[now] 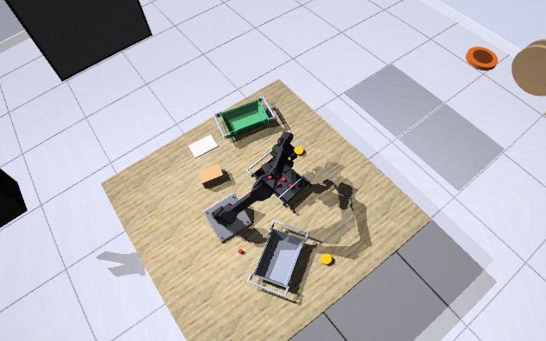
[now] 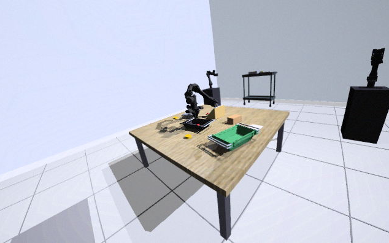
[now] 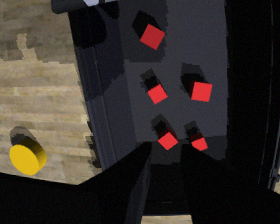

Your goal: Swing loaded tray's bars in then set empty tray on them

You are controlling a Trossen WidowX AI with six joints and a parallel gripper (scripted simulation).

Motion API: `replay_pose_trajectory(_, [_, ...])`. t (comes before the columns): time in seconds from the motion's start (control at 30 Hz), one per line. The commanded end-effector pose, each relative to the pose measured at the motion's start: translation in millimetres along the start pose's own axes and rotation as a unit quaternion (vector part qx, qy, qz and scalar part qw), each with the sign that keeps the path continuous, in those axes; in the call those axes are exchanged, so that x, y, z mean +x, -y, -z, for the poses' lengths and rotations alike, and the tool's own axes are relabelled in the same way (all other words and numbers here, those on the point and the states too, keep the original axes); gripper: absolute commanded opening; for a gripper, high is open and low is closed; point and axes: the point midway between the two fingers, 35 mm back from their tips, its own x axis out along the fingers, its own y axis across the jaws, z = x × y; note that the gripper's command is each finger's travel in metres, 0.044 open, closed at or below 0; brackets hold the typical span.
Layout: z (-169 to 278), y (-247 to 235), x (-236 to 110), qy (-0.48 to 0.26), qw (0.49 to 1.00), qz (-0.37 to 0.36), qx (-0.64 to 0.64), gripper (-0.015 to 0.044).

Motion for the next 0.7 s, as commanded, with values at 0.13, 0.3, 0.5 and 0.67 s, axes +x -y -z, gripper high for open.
replay_pose_trajectory(0.13, [92.3, 22.4, 1.9, -0.004, 0.847, 0.009, -0.531, 0.0084])
replay_pose_trajectory(0.3, [120.7, 33.5, 4.3, -0.003, 0.734, 0.012, -0.679, 0.0084])
replay_pose_trajectory(0.5, [137.9, 41.6, 6.2, -0.003, 0.651, 0.014, -0.759, 0.0084])
replay_pose_trajectory(0.67, [137.9, 41.6, 6.2, -0.003, 0.651, 0.014, -0.759, 0.0084])
